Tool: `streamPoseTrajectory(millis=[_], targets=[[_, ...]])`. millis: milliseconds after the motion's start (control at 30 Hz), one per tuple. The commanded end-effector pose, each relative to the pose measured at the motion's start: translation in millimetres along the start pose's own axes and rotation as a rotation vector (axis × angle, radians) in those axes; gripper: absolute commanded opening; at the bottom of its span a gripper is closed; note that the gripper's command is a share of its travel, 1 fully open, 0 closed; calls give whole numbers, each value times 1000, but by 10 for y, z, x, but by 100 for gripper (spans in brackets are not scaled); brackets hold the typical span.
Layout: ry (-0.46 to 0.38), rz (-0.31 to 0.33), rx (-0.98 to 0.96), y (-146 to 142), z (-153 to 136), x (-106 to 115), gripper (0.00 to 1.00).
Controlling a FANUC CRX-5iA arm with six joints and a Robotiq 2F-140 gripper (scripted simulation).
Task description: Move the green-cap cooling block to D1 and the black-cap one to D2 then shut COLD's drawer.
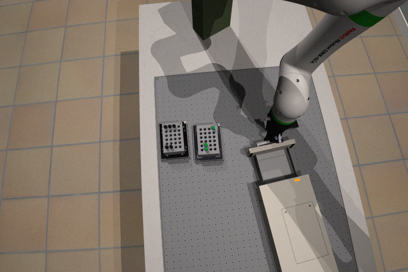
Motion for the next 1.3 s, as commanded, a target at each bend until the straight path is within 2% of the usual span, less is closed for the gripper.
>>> streamPoseTrajectory(millis=[0,1267], targets=[[2,2,0,55,-5,5,10],[2,2,0,461,-19,5,10]])
Point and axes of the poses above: the point where the finger pads meet when closed, its own x axis back along the fingers, its own y axis across the jaws, z = x × y, the point moved 8 cm from there along x, back along the fingers, and after that the axes turned 2 degrees about x, right-handed, at the moved point
